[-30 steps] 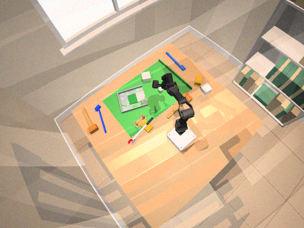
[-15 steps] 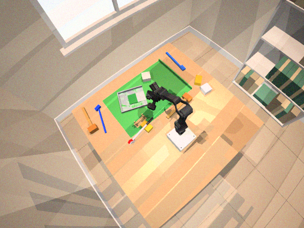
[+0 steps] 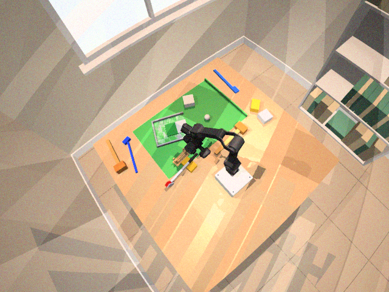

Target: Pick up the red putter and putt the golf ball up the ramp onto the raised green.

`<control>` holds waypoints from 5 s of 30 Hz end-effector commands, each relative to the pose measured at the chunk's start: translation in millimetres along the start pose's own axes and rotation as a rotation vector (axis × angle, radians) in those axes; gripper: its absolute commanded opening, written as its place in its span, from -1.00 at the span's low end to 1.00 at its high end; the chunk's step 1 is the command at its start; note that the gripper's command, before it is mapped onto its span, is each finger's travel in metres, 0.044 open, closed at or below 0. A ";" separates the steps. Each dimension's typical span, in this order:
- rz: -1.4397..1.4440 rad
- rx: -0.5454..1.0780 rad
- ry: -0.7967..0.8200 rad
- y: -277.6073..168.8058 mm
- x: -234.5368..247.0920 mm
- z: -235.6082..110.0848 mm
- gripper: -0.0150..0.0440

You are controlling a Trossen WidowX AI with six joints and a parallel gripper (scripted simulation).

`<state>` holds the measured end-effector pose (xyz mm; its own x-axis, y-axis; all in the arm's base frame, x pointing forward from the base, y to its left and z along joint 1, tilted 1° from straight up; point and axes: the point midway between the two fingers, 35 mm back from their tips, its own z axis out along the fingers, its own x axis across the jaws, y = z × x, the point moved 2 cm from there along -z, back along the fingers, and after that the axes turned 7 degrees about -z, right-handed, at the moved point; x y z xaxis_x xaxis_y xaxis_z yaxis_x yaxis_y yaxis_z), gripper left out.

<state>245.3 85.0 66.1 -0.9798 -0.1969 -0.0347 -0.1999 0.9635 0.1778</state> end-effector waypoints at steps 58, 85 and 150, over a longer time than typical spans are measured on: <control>-0.037 0.004 0.011 -9.0 2.7 66.0 -0.43; 0.120 0.017 0.019 -7.5 -1.9 -31.9 -0.49; 2.084 0.278 0.102 -190.7 80.0 -107.8 -0.49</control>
<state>204.0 -133.5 137.8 0.2897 0.9569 0.0183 0.9280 -0.2762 -0.2501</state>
